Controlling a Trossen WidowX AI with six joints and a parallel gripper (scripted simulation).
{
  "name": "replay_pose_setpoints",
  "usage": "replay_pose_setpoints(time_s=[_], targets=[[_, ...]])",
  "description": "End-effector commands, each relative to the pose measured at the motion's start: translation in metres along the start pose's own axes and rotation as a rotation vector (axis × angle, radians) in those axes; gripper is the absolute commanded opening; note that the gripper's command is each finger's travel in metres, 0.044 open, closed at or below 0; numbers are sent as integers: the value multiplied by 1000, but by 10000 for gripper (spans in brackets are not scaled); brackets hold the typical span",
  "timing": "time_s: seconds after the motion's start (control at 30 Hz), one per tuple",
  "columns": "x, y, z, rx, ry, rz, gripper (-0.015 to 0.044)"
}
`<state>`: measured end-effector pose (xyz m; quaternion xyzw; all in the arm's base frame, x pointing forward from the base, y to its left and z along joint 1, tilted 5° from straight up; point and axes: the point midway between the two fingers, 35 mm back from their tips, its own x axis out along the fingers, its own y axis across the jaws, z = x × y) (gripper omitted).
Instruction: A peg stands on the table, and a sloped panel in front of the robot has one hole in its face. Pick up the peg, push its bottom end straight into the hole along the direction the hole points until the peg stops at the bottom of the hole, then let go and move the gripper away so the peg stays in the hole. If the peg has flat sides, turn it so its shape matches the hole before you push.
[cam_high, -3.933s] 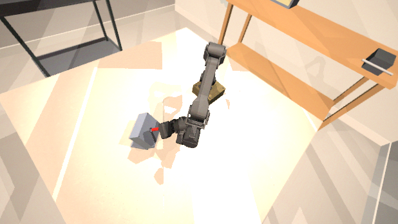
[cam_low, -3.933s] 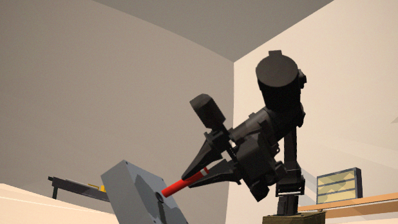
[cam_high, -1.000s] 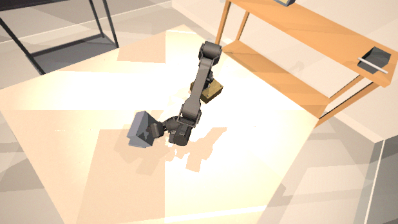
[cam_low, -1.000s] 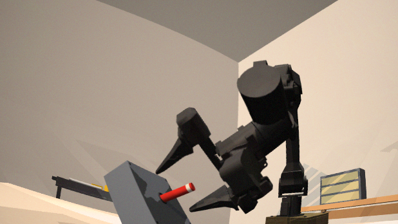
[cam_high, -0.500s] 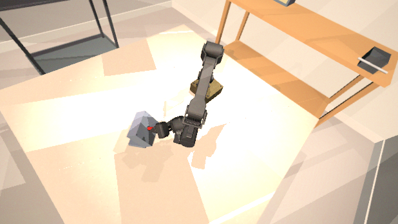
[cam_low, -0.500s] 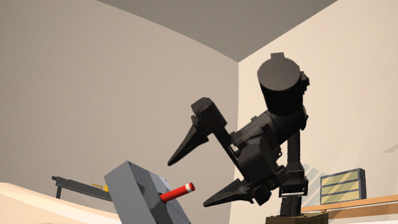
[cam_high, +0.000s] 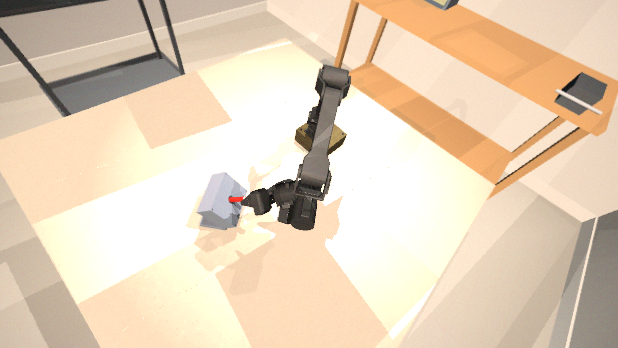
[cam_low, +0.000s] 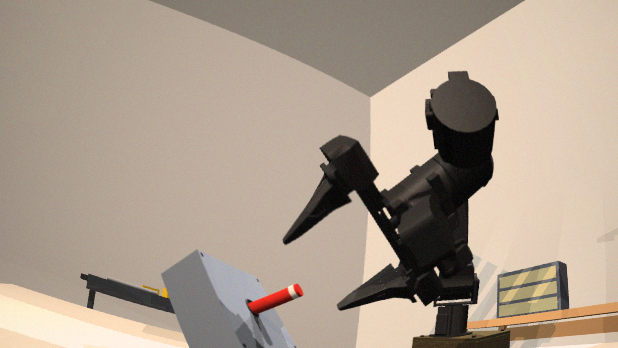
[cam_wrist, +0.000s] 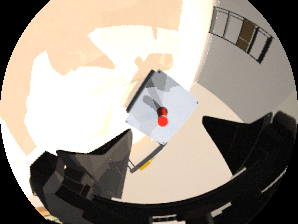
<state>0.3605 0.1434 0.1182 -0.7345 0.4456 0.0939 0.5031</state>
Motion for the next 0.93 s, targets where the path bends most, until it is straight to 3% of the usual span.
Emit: replay_pose_setpoints(time_s=[0.0,0.9], targets=[[-8,0,0,2,2,-1,440],[-48,0,2,-3,3,-3,440]])
